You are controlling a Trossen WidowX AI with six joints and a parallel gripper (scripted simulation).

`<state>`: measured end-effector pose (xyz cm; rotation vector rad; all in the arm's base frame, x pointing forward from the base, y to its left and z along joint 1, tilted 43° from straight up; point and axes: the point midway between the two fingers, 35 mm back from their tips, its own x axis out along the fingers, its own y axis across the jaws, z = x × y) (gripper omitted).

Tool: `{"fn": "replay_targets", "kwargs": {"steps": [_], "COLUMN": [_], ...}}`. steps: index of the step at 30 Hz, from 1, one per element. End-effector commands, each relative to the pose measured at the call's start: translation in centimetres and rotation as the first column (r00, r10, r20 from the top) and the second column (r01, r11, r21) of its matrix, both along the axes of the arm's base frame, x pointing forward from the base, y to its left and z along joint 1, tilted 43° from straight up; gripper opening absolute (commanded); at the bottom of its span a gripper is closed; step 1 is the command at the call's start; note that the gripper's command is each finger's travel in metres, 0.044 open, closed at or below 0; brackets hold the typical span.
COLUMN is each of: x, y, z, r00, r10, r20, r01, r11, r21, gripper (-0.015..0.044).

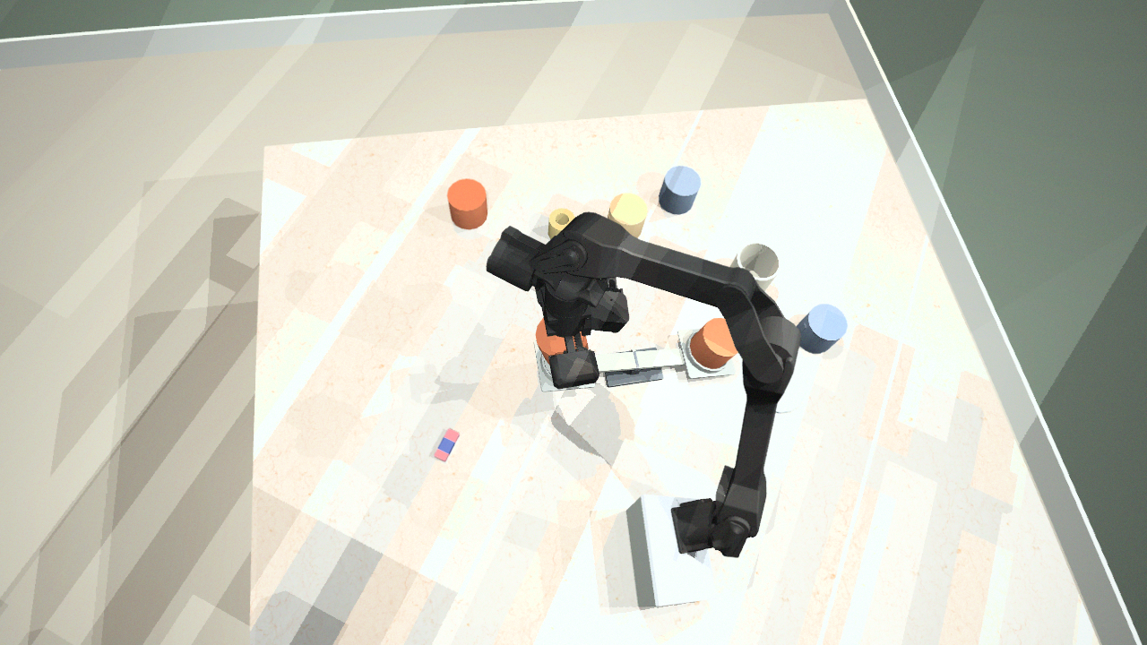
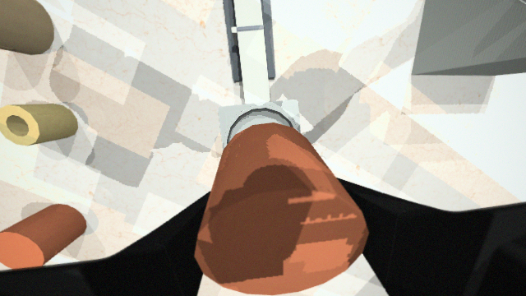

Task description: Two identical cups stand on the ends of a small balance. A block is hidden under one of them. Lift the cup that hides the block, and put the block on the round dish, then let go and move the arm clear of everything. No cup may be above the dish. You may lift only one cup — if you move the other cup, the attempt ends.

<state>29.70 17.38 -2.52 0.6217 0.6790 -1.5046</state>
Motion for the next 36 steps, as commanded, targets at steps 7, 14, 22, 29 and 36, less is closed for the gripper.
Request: {"fn": "replay_targets", "kwargs": {"steps": [7,14,22,29,36], "x": [-0.11,-0.15,-0.15,-0.15,-0.15], "y": [1.26,0.74,0.74,0.74,0.74], "z": [1.36,0.98,0.98,0.98,0.98], "r00": [1.0,1.0,1.0,1.0,1.0], "r10": [-0.001,0.001,0.001,0.001,0.001], "r20": [0.01,0.001,0.001,0.001,0.001], "r01": [0.001,-0.001,-0.001,-0.001,-0.001], "r11": [1.0,1.0,1.0,1.0,1.0], "r21": [0.012,0.0,0.0,0.0,0.0], "gripper": [0.0,0.0,0.0,0.0,0.0]}}
